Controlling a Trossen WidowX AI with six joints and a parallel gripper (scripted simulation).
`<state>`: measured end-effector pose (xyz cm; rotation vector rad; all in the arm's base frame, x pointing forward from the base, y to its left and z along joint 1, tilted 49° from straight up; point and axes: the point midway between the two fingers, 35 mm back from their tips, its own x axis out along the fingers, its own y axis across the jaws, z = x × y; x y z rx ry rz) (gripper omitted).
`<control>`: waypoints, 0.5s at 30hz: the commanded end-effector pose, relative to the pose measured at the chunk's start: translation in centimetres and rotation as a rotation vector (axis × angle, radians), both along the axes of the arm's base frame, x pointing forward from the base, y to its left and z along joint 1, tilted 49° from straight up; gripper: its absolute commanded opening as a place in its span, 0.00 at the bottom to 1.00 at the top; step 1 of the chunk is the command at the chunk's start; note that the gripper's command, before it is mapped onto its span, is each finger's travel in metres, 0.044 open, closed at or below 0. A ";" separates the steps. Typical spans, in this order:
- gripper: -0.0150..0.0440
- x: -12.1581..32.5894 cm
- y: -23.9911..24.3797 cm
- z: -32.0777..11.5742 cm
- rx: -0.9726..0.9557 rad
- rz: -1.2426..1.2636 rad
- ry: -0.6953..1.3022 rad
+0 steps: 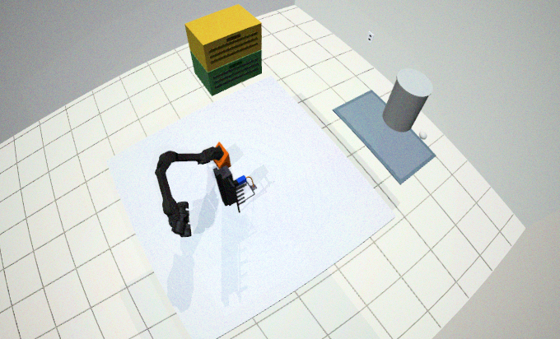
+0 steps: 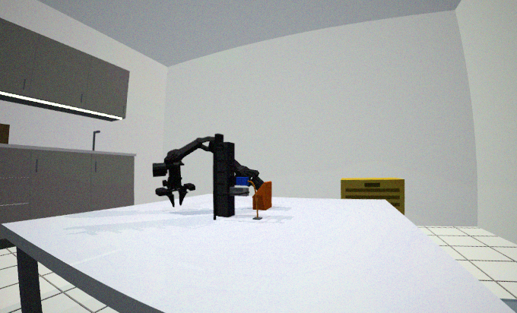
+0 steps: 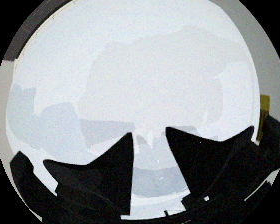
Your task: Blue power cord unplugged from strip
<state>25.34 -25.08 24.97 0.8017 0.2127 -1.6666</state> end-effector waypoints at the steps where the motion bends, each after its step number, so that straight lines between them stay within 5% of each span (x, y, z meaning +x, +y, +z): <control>1: 0.53 2.4 1.5 -1.0 0.026 0.141 0.082; 15: 0.53 8.9 8.0 -3.0 0.041 0.609 0.325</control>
